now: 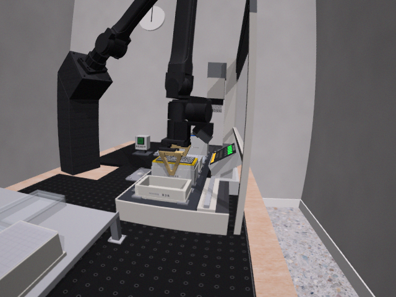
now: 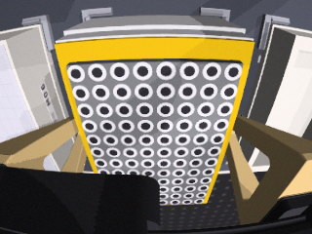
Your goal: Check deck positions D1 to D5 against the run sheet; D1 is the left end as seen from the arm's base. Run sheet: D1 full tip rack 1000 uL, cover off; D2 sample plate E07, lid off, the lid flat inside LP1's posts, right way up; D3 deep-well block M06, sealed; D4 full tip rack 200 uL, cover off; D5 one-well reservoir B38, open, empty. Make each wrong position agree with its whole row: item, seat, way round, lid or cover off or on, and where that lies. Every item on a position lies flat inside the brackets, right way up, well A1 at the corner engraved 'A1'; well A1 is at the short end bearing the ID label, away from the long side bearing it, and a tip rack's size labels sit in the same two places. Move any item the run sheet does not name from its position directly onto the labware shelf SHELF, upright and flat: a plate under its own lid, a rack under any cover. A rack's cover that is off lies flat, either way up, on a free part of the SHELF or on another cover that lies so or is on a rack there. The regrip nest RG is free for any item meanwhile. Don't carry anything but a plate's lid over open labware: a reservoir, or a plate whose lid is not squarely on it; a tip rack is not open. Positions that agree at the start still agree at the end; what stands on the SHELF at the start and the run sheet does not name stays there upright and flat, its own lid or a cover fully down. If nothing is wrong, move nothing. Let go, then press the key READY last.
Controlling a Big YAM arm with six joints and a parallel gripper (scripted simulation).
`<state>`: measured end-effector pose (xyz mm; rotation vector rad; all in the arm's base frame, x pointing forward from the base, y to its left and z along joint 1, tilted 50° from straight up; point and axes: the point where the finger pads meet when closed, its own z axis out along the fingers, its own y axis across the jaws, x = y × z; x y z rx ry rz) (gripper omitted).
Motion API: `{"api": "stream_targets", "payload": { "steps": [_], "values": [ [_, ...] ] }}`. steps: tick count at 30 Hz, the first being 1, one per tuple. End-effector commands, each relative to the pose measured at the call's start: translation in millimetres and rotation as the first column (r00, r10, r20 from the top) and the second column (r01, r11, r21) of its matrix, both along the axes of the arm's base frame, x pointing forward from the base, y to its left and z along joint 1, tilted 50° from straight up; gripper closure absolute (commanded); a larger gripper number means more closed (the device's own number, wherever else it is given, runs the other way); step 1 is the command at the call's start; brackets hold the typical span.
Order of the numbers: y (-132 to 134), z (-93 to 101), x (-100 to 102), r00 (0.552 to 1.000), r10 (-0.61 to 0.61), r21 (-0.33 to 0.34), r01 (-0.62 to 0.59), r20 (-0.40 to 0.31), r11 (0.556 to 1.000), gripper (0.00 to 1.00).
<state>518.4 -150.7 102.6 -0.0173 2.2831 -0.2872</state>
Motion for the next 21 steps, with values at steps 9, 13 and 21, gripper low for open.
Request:
{"api": "stream_targets", "payload": {
  "steps": [9, 13, 21],
  "values": [
    [5.7, 14.0, -3.2, 1.0, 0.004, -0.001, -0.003, 0.019, 1.0, 0.0],
    [6.5, 18.2, -8.4, 1.0, 0.003, -0.002, -0.003, 0.019, 1.0, 0.0],
    [8.2, 26.4, -18.7, 1.0, 0.002, -0.003, -0.002, 0.018, 1.0, 0.0]
  ]
}}
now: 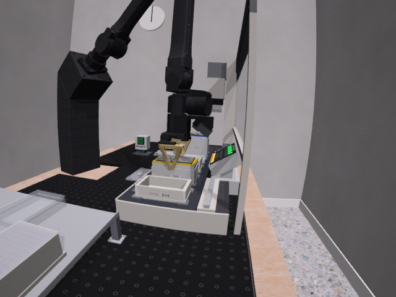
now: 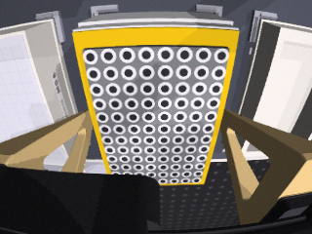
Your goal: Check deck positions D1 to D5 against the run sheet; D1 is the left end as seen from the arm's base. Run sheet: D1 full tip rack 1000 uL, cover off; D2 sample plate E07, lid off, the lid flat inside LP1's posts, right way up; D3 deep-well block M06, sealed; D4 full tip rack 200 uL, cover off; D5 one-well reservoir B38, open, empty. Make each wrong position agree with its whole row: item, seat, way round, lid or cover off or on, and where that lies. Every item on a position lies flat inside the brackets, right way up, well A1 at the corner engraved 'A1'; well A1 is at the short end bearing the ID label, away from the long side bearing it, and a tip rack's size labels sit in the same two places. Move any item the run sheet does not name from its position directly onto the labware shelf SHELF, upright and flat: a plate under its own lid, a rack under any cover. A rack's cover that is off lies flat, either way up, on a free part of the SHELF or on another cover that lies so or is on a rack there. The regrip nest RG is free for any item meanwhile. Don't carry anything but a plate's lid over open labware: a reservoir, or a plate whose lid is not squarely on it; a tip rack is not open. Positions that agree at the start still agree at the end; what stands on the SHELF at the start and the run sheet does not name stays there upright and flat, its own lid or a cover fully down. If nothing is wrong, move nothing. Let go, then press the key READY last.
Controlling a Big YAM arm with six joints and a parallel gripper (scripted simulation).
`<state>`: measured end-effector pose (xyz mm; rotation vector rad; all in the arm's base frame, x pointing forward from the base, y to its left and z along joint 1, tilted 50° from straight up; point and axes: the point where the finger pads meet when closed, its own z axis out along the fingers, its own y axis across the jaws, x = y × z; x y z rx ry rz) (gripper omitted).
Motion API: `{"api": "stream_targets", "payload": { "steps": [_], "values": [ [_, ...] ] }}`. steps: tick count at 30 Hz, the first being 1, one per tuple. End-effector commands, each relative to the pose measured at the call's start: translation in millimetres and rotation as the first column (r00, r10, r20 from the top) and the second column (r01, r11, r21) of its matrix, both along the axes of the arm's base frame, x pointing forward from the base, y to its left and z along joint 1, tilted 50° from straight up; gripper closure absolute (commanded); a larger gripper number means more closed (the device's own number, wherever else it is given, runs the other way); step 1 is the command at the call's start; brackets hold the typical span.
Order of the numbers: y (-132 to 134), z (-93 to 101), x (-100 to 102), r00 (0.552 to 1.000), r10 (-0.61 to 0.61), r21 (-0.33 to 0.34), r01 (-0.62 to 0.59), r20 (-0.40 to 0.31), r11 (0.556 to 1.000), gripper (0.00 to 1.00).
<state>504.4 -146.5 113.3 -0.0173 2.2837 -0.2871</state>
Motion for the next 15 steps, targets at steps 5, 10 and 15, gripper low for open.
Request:
{"api": "stream_targets", "payload": {
  "steps": [5, 10, 15],
  "values": [
    [4.7, 18.7, -8.5, 1.0, 0.002, -0.003, -0.002, 0.019, 1.0, 0.0],
    [5.7, 23.9, -14.9, 1.0, 0.001, -0.003, -0.001, 0.019, 1.0, 0.0],
    [6.7, 29.1, -21.3, 1.0, 0.001, -0.004, 0.0, 0.019, 1.0, 0.0]
  ]
}}
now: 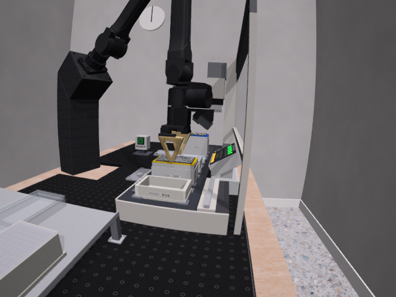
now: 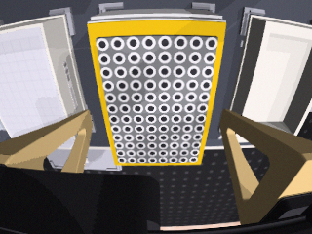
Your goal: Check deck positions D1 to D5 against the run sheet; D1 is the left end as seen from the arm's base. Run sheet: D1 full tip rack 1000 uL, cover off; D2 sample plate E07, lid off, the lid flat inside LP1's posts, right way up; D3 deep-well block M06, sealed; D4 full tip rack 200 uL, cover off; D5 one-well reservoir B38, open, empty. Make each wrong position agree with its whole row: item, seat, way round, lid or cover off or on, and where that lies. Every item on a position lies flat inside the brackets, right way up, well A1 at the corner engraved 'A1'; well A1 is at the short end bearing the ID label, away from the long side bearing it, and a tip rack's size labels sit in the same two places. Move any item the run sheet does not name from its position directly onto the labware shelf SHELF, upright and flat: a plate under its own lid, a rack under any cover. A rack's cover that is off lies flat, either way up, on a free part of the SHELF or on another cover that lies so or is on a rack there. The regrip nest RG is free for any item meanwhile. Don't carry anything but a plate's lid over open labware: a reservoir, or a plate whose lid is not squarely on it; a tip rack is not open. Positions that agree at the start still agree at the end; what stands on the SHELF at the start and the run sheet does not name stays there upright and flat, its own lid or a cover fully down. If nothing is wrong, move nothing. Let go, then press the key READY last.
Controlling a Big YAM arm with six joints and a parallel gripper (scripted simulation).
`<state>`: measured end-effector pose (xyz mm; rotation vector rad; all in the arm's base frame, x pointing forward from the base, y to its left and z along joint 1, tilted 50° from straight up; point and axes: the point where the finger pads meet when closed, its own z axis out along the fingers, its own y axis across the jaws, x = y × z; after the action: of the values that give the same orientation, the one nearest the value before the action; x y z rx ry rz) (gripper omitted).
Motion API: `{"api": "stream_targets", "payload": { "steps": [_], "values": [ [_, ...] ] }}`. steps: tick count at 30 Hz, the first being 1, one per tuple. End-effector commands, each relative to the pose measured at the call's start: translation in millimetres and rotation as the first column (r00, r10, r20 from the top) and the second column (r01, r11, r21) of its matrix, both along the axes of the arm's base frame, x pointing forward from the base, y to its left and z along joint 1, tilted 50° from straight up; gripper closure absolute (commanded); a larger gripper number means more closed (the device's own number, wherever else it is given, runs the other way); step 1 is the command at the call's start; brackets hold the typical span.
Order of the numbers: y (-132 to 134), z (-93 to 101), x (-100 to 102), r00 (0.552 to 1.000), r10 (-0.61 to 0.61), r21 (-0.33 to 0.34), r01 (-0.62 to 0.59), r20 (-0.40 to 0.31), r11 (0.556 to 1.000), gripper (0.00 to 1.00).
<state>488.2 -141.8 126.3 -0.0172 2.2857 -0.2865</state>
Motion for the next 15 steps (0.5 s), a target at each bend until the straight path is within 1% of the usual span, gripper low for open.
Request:
{"api": "stream_targets", "payload": {
  "steps": [1, 4, 5, 7, 15],
  "values": [
    [2.1, 17.1, -6.4, 1.0, 0.0, -0.005, 0.0, 0.021, 1.0, 0.0],
    [2.3, 18.1, -7.7, 1.0, 0.0, -0.005, 0.0, 0.021, 1.0, 0.0],
    [1.9, 22.2, -6.9, 1.0, 0.0, -0.007, 0.0, 0.026, 1.0, 0.0],
    [3.0, 21.3, -11.6, 1.0, 0.0, -0.005, 0.0, 0.021, 1.0, 0.0],
    [4.3, 30.9, -20.9, 1.0, -0.001, -0.007, 0.001, 0.023, 1.0, 0.0]
  ]
}}
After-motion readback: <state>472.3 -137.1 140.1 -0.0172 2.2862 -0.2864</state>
